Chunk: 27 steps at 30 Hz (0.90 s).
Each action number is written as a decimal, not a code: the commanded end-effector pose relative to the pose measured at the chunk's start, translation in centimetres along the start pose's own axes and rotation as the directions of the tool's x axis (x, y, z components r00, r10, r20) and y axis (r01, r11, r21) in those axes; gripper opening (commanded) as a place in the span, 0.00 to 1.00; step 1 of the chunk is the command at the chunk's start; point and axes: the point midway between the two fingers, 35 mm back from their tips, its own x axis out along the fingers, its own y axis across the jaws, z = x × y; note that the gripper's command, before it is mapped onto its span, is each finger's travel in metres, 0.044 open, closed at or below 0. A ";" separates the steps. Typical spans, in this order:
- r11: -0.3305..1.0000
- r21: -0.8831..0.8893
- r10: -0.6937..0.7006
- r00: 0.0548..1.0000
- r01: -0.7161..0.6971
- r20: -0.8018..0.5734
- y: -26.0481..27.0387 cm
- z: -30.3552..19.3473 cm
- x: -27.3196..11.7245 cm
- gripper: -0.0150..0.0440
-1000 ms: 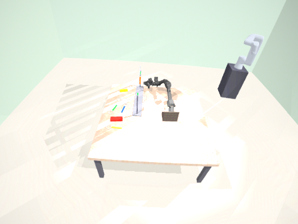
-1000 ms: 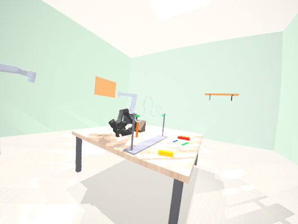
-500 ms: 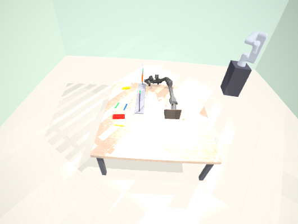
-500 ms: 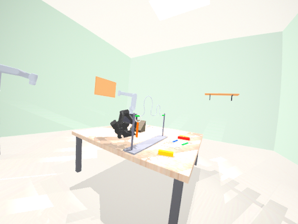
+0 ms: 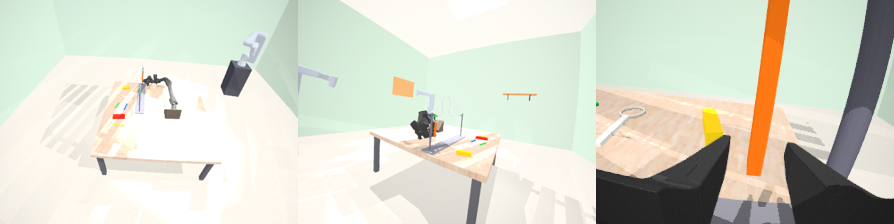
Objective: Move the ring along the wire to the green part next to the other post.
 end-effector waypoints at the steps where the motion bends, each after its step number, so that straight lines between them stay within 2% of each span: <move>1: 1.000 -0.009 -0.002 1.000 0.002 0.002 -0.1 0.2 0.6 0.53; 13: 1.000 -0.009 -0.003 1.000 0.003 0.003 0.0 0.3 2.4 0.53; 27: 1.000 -0.009 -0.003 1.000 0.003 0.003 0.1 0.3 2.4 0.53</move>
